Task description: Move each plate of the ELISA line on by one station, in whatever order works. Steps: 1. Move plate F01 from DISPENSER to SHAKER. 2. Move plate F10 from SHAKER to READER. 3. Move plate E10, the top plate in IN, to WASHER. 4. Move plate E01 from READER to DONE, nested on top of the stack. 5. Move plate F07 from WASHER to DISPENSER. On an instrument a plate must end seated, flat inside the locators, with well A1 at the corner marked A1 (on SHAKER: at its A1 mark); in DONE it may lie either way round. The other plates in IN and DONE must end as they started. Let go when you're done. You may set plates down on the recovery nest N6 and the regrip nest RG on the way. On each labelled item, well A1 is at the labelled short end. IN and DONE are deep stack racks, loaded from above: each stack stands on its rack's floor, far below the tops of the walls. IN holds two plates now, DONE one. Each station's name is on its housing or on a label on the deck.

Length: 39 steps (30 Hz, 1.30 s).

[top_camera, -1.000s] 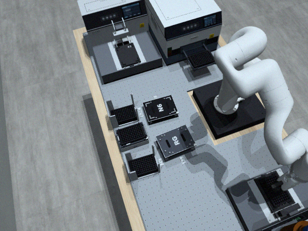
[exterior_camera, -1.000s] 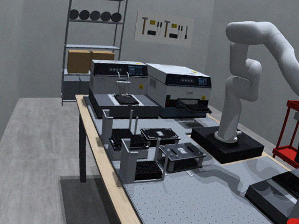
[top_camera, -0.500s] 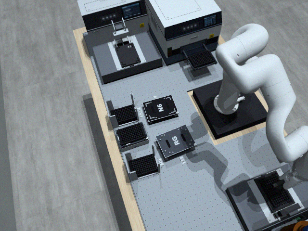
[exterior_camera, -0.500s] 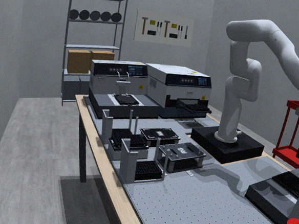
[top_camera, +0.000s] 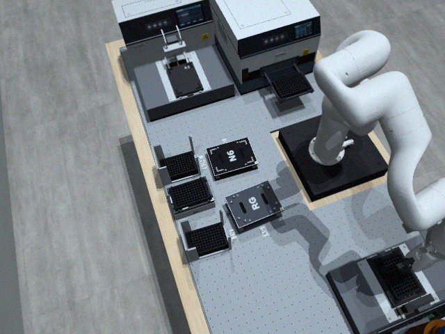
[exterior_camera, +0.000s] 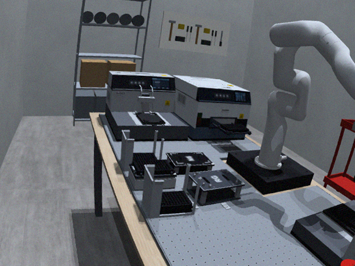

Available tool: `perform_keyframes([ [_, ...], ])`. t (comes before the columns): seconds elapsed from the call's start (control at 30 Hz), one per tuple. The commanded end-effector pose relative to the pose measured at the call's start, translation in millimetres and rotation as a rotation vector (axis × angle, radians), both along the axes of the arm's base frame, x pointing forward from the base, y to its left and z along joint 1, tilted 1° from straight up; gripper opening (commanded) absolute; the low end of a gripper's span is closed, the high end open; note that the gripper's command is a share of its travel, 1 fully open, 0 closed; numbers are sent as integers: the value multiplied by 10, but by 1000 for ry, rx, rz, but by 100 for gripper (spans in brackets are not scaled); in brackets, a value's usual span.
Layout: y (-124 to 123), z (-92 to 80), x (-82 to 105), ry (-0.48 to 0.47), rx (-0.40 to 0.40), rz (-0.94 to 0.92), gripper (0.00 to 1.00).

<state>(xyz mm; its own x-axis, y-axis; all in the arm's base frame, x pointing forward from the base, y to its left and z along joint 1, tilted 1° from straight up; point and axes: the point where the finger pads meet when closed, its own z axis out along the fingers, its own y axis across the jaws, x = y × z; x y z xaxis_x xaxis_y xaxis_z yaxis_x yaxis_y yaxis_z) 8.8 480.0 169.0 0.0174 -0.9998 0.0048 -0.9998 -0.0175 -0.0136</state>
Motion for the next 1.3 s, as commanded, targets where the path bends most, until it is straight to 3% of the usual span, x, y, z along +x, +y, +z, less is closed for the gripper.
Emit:
perform_keyframes([
  [0.0, 12, 63, -1, 0, 4, 0, 100],
  [0.47, -20, 88, -1, 0, 4, 40, 100],
  [0.57, -120, 88, 3, 0, 2, 126, 100],
  [1.1, -557, 89, 18, 0, 2, 126, 100],
  [1.27, -724, 90, 23, 0, 0, 252, 100],
])
